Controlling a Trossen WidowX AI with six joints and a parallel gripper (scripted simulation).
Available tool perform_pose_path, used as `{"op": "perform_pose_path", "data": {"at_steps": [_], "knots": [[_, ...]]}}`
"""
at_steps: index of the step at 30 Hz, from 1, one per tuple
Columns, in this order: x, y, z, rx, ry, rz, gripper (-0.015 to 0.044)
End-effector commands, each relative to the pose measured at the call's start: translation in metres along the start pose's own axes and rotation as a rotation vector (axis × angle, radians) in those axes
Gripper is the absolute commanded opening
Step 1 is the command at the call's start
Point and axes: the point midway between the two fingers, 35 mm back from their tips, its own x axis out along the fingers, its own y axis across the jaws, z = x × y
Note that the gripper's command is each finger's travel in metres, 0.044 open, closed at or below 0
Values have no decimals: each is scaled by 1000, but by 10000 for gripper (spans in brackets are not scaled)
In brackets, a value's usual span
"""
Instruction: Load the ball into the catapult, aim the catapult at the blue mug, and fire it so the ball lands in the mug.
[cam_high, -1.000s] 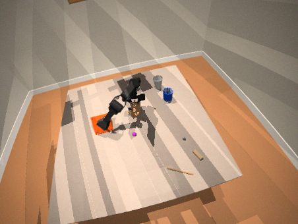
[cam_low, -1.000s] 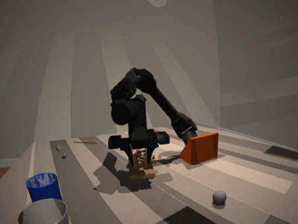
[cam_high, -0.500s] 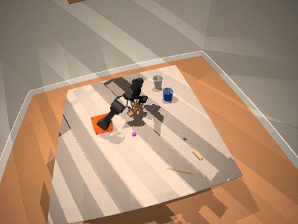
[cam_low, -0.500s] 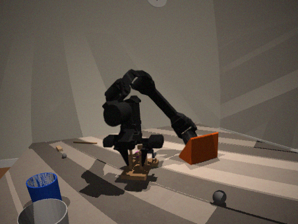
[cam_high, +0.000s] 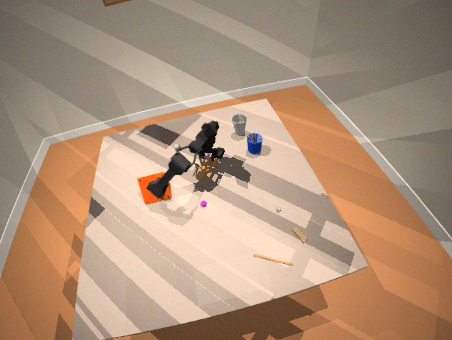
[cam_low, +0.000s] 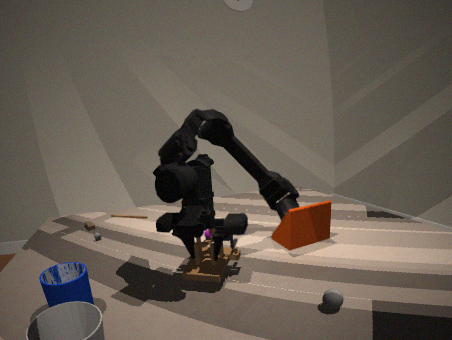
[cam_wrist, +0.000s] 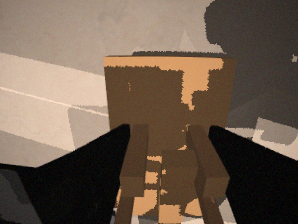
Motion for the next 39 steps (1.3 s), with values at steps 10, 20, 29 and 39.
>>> {"op": "perform_pose_path", "data": {"at_steps": [10, 20, 29, 39], "knots": [[20, -1, 1, -8, -2, -10, 0], [24, -1, -1, 0, 1, -1, 0], [24, -1, -1, 0, 1, -1, 210], [-10, -2, 3, -1, -3, 1, 440]]}}
